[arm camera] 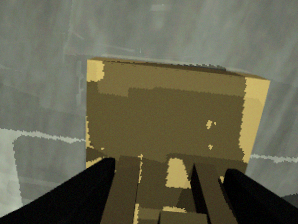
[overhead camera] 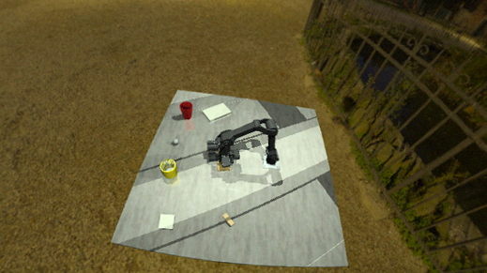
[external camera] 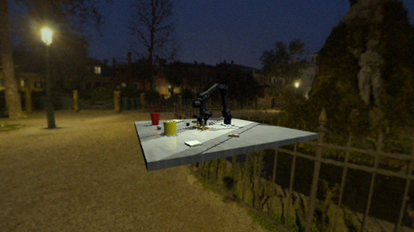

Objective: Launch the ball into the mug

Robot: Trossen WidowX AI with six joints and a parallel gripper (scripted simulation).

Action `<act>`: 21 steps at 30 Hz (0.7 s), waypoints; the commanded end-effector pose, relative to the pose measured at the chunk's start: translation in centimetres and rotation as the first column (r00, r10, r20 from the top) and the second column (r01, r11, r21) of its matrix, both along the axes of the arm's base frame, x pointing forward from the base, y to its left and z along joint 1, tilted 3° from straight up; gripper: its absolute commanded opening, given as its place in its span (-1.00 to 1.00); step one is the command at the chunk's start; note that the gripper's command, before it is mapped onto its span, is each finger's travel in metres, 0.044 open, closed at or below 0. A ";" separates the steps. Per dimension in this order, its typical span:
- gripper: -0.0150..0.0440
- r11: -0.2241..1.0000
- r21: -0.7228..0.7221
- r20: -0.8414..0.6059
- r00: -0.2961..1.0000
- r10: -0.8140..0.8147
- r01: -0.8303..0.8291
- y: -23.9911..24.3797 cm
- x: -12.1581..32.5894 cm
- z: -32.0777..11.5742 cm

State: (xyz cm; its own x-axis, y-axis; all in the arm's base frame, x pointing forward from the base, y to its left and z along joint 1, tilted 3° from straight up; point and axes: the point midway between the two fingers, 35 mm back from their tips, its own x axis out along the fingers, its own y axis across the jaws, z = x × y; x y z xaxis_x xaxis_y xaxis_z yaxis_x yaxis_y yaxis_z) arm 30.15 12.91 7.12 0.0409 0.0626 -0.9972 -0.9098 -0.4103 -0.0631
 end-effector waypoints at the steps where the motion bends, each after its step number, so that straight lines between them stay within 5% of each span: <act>1: -0.20 1.000 0.002 0.003 1.000 -0.001 0.001 0.0 0.1 0.4; 5: -0.49 1.000 0.000 0.000 1.000 0.000 0.000 -0.3 -0.2 4.7; 10: -0.49 1.000 0.001 -0.001 1.000 -0.023 0.023 -0.1 -0.2 5.0; 21: -0.49 0.924 0.012 -0.027 0.923 -0.383 0.383 2.6 0.2 5.1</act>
